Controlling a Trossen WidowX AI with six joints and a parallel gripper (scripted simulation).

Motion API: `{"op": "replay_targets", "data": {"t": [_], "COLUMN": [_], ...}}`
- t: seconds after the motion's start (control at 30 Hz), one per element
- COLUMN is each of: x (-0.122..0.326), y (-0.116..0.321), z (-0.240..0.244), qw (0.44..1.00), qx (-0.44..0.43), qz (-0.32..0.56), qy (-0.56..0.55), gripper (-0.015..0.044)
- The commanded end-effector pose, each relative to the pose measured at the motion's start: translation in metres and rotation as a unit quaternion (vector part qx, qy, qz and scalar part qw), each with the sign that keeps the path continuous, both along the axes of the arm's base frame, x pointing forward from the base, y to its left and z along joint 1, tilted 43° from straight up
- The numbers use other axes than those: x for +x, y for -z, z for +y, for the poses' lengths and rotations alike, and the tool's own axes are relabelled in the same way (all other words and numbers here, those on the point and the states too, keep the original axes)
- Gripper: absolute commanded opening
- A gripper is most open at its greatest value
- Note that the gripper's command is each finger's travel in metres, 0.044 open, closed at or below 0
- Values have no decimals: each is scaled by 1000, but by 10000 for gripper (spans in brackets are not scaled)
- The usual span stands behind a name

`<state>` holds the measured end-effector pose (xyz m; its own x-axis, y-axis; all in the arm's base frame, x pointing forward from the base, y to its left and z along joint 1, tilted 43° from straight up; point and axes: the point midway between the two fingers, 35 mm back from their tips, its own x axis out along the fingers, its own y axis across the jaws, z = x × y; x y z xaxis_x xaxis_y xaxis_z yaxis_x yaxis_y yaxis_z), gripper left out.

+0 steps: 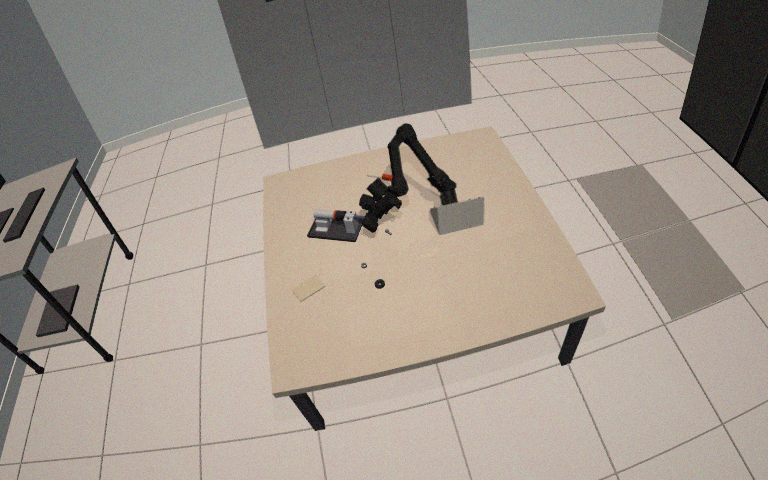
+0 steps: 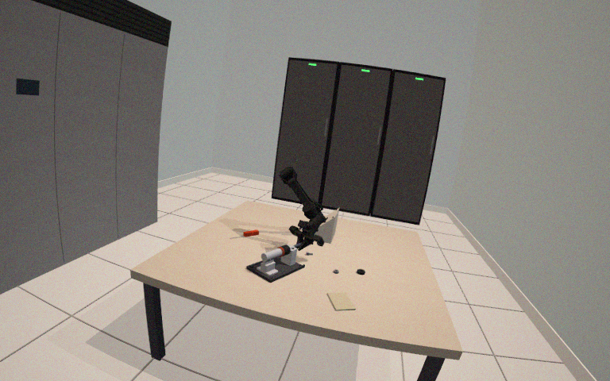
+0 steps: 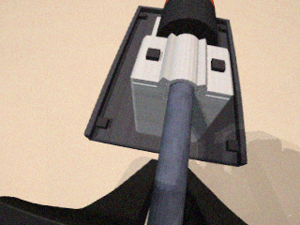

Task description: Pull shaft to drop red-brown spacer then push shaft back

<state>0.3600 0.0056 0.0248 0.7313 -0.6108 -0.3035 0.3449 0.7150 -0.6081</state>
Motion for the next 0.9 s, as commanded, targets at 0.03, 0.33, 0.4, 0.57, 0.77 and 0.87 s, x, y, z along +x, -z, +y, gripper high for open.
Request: {"op": "replay_targets", "data": {"t": [0.03,0.33,0.4,0.57,0.77,0.87], "x": [-1,-2,-3,-3,-4,-4], "y": [0,0,0,1,1,1], "z": [0,0,0,0,0,0], "qw": [1000,1000,1000,1000,1000,1000], "qx": [1,1,1,1,1,1], "qz": [-2,-2,-2,-2,-2,-2], "qy": [3,3,3,3,3,3], "gripper": [0,0,0,0,0,0]}}
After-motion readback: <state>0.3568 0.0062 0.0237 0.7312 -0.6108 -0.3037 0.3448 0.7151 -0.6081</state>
